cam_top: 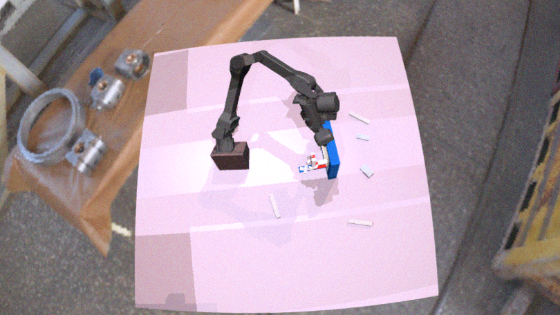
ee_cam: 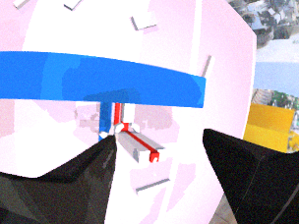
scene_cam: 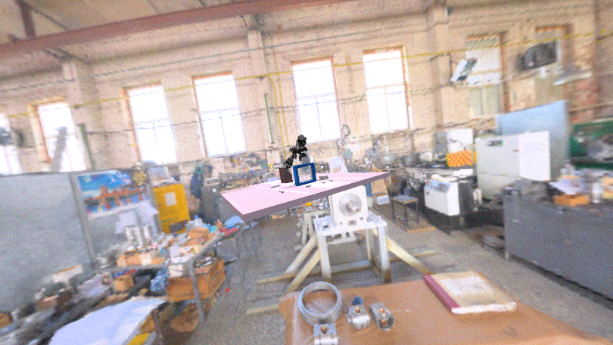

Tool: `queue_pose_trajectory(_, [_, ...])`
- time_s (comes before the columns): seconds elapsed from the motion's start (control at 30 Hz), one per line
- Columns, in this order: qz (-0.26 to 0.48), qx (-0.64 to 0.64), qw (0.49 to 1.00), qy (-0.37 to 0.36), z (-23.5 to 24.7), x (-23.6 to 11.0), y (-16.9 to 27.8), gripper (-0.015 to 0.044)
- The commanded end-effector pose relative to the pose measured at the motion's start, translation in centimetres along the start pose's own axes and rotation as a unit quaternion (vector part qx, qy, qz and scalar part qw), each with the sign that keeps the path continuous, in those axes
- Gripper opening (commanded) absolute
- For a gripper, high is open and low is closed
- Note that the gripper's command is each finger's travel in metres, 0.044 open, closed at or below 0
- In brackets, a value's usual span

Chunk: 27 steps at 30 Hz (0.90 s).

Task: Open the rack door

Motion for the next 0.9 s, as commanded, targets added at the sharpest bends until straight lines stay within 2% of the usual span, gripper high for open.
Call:
queue_pose_trajectory(0.0, [0.031,0.013,0.999,-0.033,-1.4,1.1,0.2,0.0282])
queue_pose_trajectory(0.67, [0.122,0.094,0.970,-0.189,-7.1,4.5,2.0,0.0282])
queue_pose_trajectory(0.87, [0.124,0.097,0.968,-0.194,-7.3,4.7,2.0,0.0282])
Point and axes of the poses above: the point midway between the two fingers, 35 mm back from their tips, its own x axis out along the fingers, its own z axis across the jaws, y = z × x, the point moved 10 cm from there along -x, back along the fingers, and after that the axes turned 11 degrees about x, right-handed, at the moved point
